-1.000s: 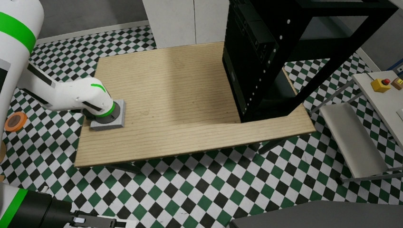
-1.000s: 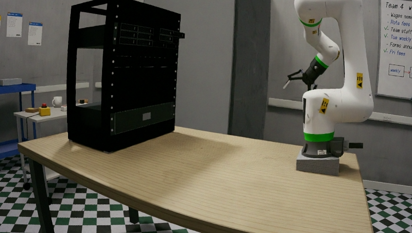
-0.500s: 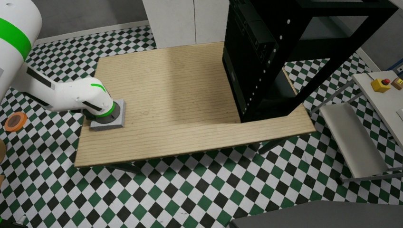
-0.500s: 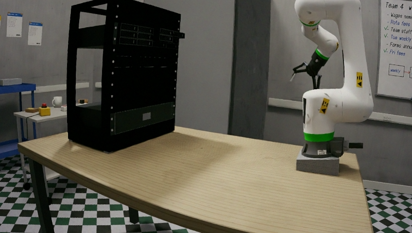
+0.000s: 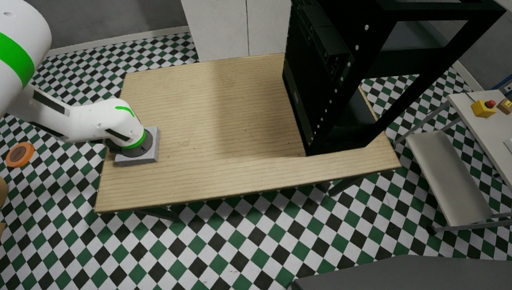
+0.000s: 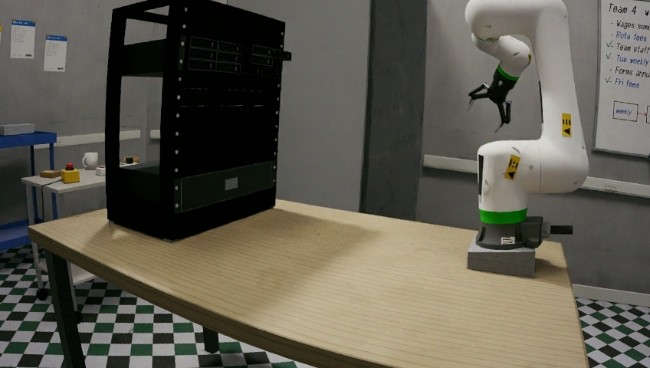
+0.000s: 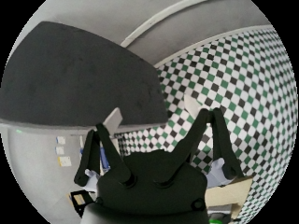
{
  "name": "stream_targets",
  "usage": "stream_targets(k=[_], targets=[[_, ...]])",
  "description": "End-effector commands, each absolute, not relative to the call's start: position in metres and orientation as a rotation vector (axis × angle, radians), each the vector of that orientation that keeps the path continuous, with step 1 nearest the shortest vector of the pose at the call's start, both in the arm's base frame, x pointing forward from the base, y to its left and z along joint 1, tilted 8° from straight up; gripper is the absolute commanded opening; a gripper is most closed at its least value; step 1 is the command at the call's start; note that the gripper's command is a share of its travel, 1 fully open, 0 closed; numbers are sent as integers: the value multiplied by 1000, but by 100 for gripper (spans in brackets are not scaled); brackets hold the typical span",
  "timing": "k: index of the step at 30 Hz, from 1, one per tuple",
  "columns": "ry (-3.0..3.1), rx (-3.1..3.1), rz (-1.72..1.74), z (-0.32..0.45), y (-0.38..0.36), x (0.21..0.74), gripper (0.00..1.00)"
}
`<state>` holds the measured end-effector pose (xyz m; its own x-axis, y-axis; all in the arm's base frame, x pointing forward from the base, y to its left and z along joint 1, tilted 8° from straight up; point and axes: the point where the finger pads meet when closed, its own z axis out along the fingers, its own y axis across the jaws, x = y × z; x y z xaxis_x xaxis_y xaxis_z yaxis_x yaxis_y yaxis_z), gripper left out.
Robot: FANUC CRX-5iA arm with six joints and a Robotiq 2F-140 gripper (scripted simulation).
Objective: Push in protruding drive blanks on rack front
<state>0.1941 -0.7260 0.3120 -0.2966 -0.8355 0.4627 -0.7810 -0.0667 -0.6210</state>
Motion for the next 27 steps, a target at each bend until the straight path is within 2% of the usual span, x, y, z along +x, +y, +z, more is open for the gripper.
stream_targets(k=[1,20,27], targets=[[2131,-1824,-1389,337,-756,188,100],[2205,-1779,-1779,474,-862,166,100],[2201,-1729,-1998,551,-899,158,100]])
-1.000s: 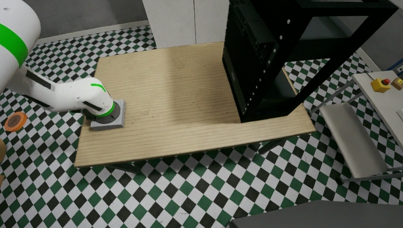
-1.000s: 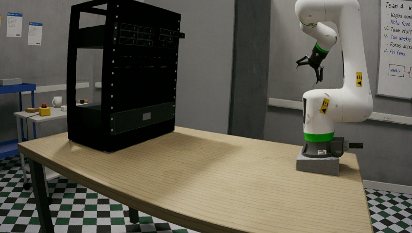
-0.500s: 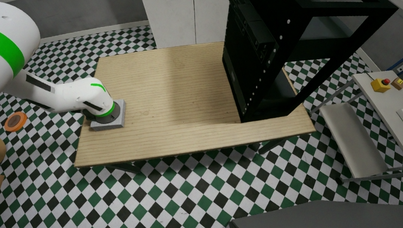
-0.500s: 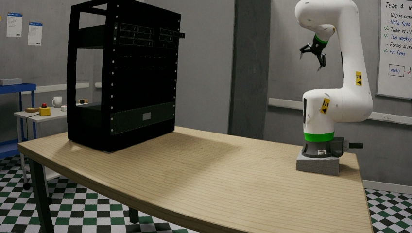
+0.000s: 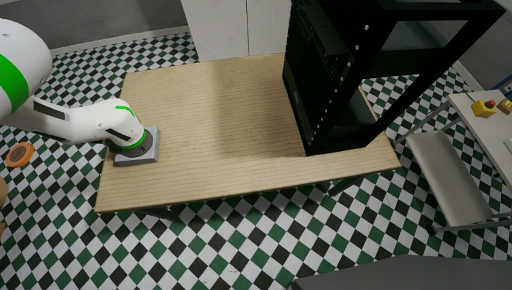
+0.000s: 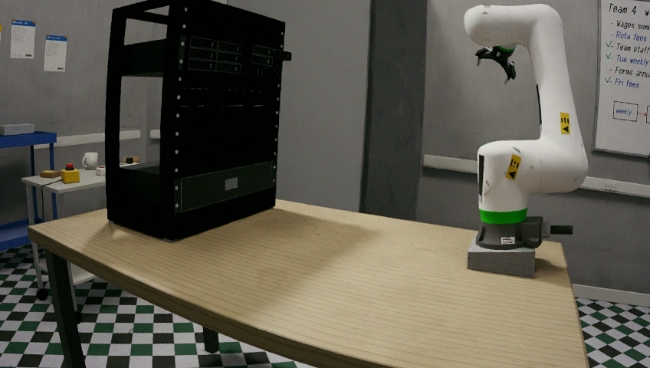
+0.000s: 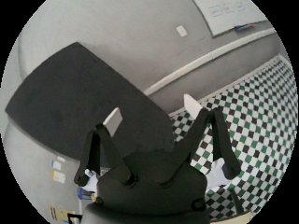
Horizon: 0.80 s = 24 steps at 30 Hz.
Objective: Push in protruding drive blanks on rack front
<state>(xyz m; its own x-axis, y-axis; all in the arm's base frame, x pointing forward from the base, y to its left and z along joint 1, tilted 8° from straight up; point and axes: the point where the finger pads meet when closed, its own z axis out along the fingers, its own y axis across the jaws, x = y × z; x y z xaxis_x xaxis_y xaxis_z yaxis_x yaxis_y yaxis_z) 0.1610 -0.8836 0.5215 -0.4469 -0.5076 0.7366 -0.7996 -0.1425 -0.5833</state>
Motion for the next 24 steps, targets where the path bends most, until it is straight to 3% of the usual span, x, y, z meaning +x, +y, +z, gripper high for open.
stream_targets(k=[1,24], targets=[[-1804,1412,1665,562,-903,157,100],[-1397,1043,1947,811,-930,146,100]])
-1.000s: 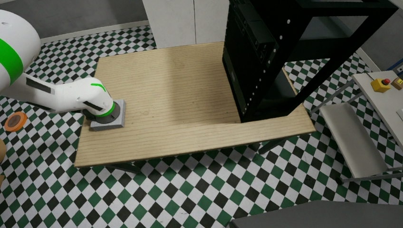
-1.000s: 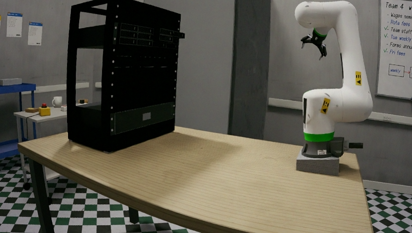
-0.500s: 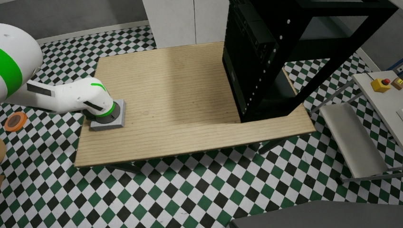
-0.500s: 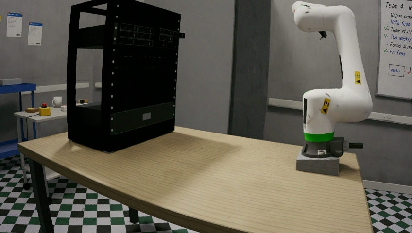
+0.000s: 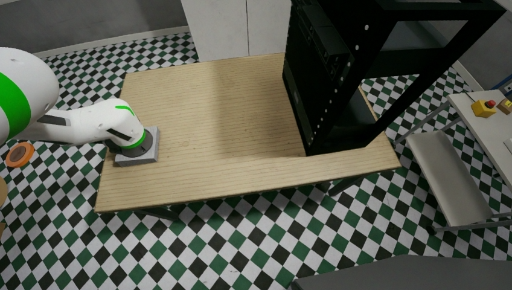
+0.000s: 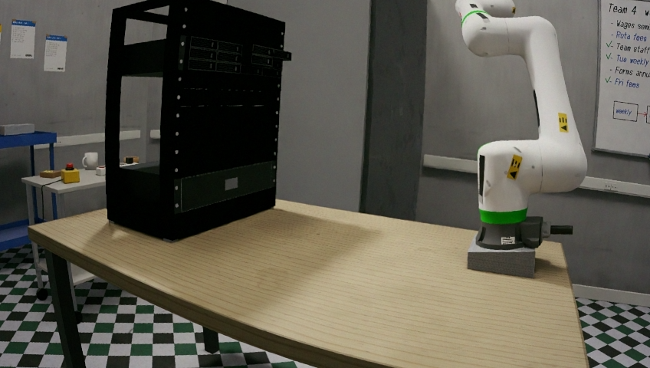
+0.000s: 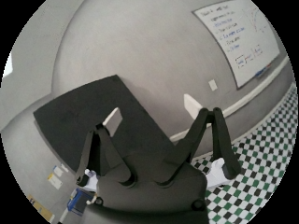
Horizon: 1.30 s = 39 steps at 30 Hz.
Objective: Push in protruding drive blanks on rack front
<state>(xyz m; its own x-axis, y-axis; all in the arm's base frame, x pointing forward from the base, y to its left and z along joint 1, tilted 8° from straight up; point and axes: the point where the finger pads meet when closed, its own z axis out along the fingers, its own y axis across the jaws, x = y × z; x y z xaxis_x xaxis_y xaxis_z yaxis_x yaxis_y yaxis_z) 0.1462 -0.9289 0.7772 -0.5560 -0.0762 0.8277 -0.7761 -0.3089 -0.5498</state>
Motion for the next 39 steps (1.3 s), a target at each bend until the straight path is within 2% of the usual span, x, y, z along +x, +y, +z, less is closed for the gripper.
stream_targets(k=[1,3,18,20,34,39], targets=[[-1375,1026,1961,823,-929,145,100],[-1375,1026,1961,823,-929,145,100],[-1020,790,2151,991,-865,148,100],[-1020,790,2151,991,-865,148,100],[-645,602,2294,1113,-749,158,100],[-554,565,2320,1134,-716,161,100]])
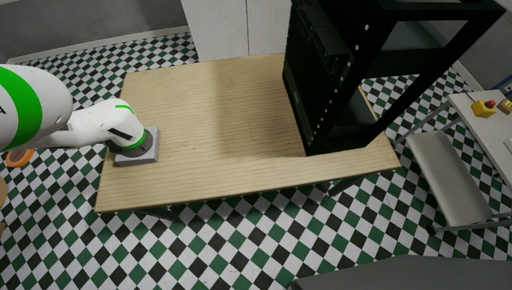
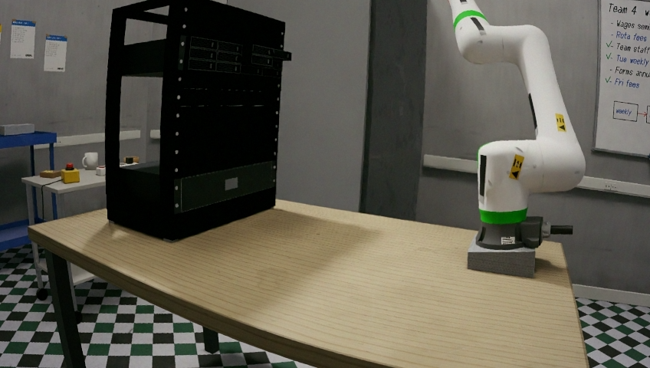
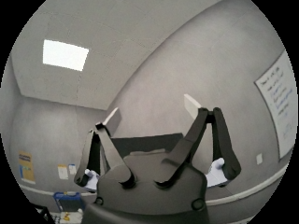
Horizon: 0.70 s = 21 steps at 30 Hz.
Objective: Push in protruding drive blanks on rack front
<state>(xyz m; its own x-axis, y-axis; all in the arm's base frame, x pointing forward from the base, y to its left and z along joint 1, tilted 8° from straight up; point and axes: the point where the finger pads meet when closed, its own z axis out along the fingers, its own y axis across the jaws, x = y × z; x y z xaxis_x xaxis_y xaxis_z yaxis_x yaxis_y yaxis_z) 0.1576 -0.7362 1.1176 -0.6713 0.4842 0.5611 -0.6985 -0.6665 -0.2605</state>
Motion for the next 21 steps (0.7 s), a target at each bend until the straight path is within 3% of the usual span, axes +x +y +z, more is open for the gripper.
stream_targets(k=[1,21], targets=[[-524,553,2328,1141,-705,162,100],[-61,415,2403,1194,-520,185,100]])
